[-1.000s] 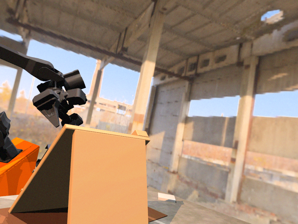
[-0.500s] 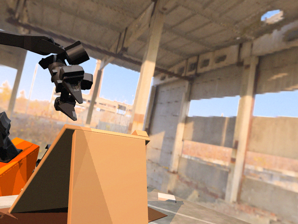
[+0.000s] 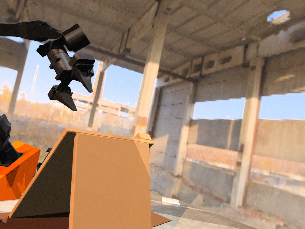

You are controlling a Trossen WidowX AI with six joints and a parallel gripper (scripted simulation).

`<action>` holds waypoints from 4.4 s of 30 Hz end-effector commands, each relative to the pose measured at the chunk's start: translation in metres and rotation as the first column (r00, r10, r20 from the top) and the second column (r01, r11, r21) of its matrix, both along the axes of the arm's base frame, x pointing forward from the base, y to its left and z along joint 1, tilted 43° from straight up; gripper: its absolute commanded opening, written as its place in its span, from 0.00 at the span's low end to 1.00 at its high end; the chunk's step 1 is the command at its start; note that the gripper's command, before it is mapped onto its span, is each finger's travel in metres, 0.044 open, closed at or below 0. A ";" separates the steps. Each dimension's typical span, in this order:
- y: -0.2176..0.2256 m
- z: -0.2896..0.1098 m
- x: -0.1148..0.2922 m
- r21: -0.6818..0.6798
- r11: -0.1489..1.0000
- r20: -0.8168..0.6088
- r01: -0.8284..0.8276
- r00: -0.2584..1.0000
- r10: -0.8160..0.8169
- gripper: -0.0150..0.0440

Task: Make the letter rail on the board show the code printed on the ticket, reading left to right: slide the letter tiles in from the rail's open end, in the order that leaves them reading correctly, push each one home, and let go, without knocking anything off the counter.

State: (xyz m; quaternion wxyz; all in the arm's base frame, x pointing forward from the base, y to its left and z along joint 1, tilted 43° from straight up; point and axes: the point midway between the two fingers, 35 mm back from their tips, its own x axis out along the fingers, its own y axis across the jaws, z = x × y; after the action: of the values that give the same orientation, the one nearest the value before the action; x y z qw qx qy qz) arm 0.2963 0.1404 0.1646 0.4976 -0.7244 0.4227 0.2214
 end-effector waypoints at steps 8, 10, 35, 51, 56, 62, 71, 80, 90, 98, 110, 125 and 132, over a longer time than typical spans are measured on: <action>-0.011 0.024 -0.014 0.002 1.000 -0.007 -0.007 1.000 0.007 1.00; -0.012 0.026 -0.015 0.002 1.000 -0.008 -0.007 1.000 0.007 1.00; -0.201 0.009 -0.037 -0.293 0.945 -0.379 -0.143 0.925 0.022 0.83; -0.316 -0.020 -0.148 -0.295 0.889 -0.755 -0.349 0.655 0.006 0.83; -0.335 -0.030 -0.187 -0.234 0.884 -0.847 -0.405 0.532 0.019 0.83; -0.338 -0.030 -0.189 -0.226 0.883 -0.855 -0.411 0.518 0.022 0.83; -0.340 -0.032 -0.189 -0.226 0.883 -0.855 -0.411 0.518 0.022 0.83; -0.362 -0.053 -0.192 -0.228 0.883 -0.856 -0.411 0.517 0.020 0.83; -0.362 -0.053 -0.191 -0.228 0.883 -0.856 -0.411 0.517 0.020 0.83; -0.362 -0.054 -0.191 -0.228 0.883 -0.856 -0.410 0.517 0.019 0.83; -0.374 -0.066 -0.192 -0.229 0.896 -0.859 -0.380 0.512 -0.003 0.83; -0.375 -0.067 -0.192 -0.229 0.897 -0.859 -0.378 0.512 -0.004 0.83; -0.375 -0.067 -0.192 -0.229 0.897 -0.859 -0.378 0.512 -0.004 0.83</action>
State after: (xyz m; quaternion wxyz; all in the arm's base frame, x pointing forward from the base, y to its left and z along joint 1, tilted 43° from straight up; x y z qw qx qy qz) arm 0.1047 -0.2344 0.0989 0.0513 -0.6527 0.5621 0.5053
